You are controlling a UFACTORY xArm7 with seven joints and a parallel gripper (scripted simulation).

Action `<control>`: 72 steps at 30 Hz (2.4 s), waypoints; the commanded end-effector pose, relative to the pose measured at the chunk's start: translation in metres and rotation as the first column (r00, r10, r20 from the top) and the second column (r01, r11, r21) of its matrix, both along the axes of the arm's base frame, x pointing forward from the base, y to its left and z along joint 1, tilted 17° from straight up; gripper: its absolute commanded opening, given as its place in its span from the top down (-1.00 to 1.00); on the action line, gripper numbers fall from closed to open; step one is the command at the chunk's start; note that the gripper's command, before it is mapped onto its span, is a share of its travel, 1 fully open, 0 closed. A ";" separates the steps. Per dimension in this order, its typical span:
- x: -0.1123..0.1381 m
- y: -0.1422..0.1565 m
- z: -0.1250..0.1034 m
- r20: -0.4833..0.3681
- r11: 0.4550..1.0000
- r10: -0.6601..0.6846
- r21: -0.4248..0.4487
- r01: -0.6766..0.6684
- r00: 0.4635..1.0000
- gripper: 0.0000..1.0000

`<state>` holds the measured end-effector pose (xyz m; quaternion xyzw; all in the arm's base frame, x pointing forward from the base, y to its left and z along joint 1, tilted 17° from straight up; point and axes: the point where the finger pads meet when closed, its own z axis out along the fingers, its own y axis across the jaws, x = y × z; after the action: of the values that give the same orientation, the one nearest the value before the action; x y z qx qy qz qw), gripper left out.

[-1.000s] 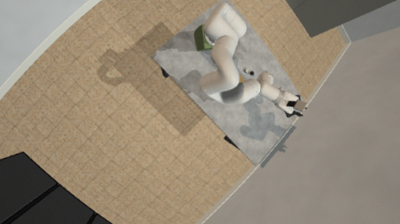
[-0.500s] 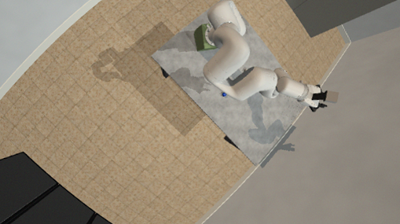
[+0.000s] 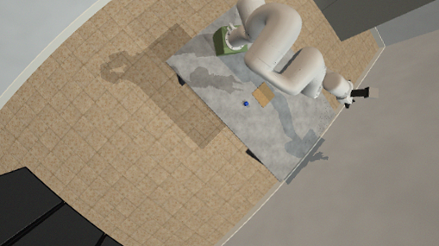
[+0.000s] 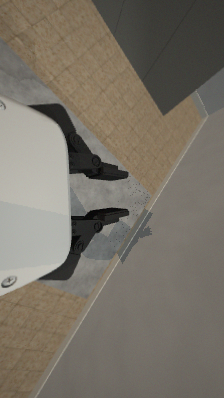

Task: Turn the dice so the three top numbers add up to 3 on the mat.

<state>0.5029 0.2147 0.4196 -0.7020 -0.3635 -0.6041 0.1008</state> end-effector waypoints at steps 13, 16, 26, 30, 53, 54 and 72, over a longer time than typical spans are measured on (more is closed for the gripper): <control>0.003 0.030 -0.156 -0.344 0.950 -0.227 -0.286 0.129 0.911 0.17; 0.001 0.028 -0.179 -0.381 0.937 -0.264 -0.320 0.142 0.886 0.17; -0.017 0.013 -0.275 -0.504 0.869 -0.427 -0.457 0.187 0.751 0.17; -0.028 0.004 -0.309 -0.537 0.839 -0.488 -0.507 0.199 0.688 0.17; -0.080 -0.029 -0.414 -0.591 0.722 -0.671 -0.659 0.210 0.448 -1.00; -0.080 -0.029 -0.414 -0.591 0.722 -0.671 -0.659 0.210 0.448 -1.00; -0.086 -0.040 -0.454 -0.586 0.722 -0.658 -0.670 0.174 0.473 0.17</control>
<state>0.4151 0.1749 -0.0234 -0.9623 -0.2292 -0.1037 -0.1036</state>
